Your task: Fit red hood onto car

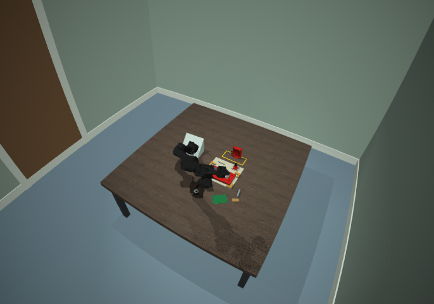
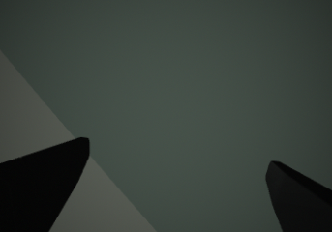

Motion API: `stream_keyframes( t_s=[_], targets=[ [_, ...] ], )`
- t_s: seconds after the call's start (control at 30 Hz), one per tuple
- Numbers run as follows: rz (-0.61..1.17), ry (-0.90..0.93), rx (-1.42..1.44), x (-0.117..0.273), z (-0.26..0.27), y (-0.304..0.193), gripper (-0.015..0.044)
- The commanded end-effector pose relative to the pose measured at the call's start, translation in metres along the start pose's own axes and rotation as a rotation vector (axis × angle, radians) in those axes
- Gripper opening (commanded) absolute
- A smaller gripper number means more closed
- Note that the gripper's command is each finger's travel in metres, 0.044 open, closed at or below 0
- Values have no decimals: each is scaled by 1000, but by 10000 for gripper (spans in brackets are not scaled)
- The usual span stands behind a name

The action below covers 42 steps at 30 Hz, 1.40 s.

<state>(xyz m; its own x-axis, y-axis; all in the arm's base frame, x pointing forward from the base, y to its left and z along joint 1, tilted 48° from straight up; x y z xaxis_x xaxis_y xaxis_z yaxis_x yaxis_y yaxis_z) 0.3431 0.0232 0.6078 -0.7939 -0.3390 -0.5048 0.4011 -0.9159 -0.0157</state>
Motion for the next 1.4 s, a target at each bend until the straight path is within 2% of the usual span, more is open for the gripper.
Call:
stream_keyframes(
  t_s=[0.0, 0.3, 0.53, 0.73, 0.97, 1.2, 1.37],
  targets=[
    [-2, -6, 6, -1, -2, 0, 414],
    [-13, -305, 321, -30, -104, -7, 178],
    [123, -591, 656, -38, -197, -30, 0],
    [361, -813, 965, -31, -274, -59, 0],
    [782, -995, 1325, -5, -356, -101, 0],
    [1404, -1033, 1668, 40, -430, -148, 0],
    [1971, -903, 1848, 84, -473, -182, 0]
  ],
)
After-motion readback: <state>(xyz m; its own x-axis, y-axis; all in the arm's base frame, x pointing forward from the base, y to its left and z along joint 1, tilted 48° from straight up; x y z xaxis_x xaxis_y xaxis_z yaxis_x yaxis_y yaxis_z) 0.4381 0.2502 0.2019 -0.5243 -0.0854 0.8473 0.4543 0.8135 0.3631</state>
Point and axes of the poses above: the point midway between the two fingers, 35 mm back from their tips, its own x axis back along the fingers, its own z axis across the jaws, y = z × x, the point moved 9 cm from there along x, back along the fingers, and after that the axes turned 5 degrees about -x, right-handed, at the moved point
